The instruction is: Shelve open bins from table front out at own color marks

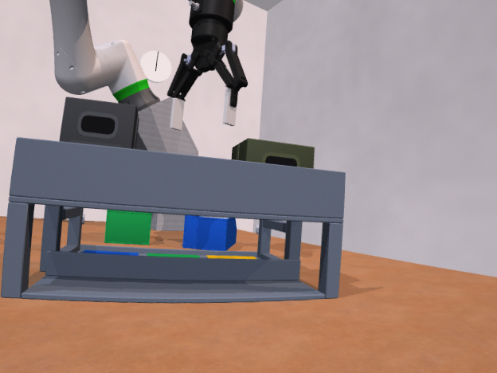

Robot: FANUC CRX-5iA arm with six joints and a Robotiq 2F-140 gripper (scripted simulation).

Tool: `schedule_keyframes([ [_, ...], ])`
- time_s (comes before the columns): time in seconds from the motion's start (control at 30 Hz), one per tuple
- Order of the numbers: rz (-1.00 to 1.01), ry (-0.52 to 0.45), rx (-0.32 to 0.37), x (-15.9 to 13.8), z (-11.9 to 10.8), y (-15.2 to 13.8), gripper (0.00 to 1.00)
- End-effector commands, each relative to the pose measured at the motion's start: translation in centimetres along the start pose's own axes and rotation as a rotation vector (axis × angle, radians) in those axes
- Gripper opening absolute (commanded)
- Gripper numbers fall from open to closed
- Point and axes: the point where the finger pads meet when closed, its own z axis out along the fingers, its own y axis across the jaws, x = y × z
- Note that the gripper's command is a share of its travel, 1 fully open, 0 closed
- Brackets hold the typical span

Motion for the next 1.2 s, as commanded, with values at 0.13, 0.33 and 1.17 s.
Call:
schedule_keyframes([
  [0.13,-0.325,-0.025,-0.021,4.1,3.2,-0.3,1.00],
  [0.33,-0.410,-0.028,-0.023,5.2,4.0,-0.5,1.00],
  [1.17,-0.425,-0.028,-0.024,5.4,4.2,-0.6,1.00],
])
